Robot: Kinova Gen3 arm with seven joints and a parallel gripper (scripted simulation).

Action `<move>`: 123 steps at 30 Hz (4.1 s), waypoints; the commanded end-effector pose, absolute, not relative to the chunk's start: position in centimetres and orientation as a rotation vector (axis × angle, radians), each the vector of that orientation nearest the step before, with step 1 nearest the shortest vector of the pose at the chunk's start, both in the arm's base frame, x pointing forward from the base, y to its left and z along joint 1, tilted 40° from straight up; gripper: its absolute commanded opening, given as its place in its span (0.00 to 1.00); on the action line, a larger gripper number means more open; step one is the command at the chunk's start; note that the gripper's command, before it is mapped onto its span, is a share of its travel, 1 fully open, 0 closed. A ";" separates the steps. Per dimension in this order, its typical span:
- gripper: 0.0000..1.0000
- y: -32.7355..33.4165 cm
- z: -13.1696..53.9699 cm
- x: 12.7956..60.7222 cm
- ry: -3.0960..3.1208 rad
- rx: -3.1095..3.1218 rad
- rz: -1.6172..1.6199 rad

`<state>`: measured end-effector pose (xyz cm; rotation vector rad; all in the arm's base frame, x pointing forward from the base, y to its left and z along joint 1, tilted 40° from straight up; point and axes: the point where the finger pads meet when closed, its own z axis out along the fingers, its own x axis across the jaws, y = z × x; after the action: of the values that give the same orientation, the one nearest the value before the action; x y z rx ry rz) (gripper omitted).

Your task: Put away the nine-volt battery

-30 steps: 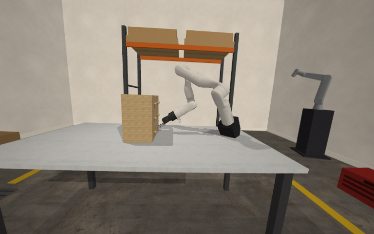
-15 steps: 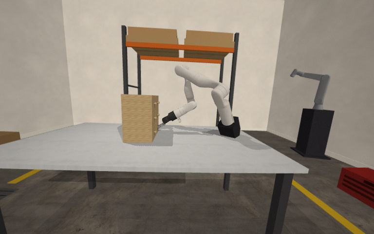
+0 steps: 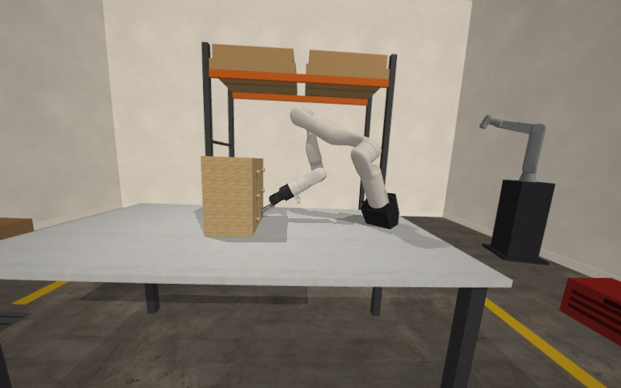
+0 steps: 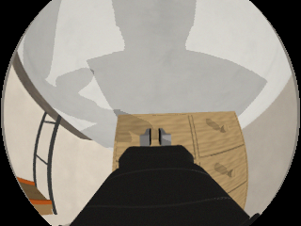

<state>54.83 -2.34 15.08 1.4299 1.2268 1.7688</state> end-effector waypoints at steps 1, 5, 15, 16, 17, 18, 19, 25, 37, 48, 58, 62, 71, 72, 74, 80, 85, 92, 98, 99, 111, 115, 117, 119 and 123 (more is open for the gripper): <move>0.37 -2.4 15.2 54.9 1.226 1.428 1.769; 0.37 -2.4 15.2 54.9 1.226 1.428 1.769; 0.55 -2.4 15.2 54.9 1.226 1.428 1.769; 0.55 -2.4 15.2 54.9 1.226 1.428 1.769; 0.61 -2.4 15.2 54.9 1.226 1.428 1.769; 0.61 -2.4 15.2 54.9 1.226 1.428 1.769; 0.61 -2.4 15.2 54.9 1.226 1.428 1.769; 0.67 -2.4 15.2 54.9 1.226 1.428 1.769; 0.67 -2.4 14.9 54.4 1.226 1.428 1.769; 0.67 -2.5 13.8 52.3 1.226 1.428 1.769; 0.67 -2.6 12.9 50.5 1.226 1.428 1.769; 0.67 -2.6 12.8 50.4 1.226 1.428 1.769; 0.67 -3.0 13.1 49.8 1.226 1.428 1.769; 0.67 -3.1 13.3 49.5 1.226 1.428 1.769; 0.67 -3.5 13.5 48.8 1.226 1.428 1.769; 0.67 -4.7 14.5 46.8 1.226 1.428 1.769; 0.67 -5.6 15.2 45.1 1.226 1.428 1.769; 0.67 -6.5 15.9 43.5 1.226 1.428 1.769; 0.67 -6.6 16.0 43.4 1.226 1.428 1.769; 0.67 -6.6 16.0 43.4 1.226 1.428 1.769; 0.67 -6.8 16.0 43.0 1.267 1.446 1.756; 0.67 -6.9 16.1 42.9 1.285 1.455 1.749; 0.67 -7.0 16.2 42.7 1.308 1.467 1.741; 0.67 -7.1 16.3 42.4 1.334 1.482 1.730; 0.67 -7.4 16.6 41.9 1.398 1.517 1.701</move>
<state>41.83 -6.56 15.49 1.5470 1.3547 1.7422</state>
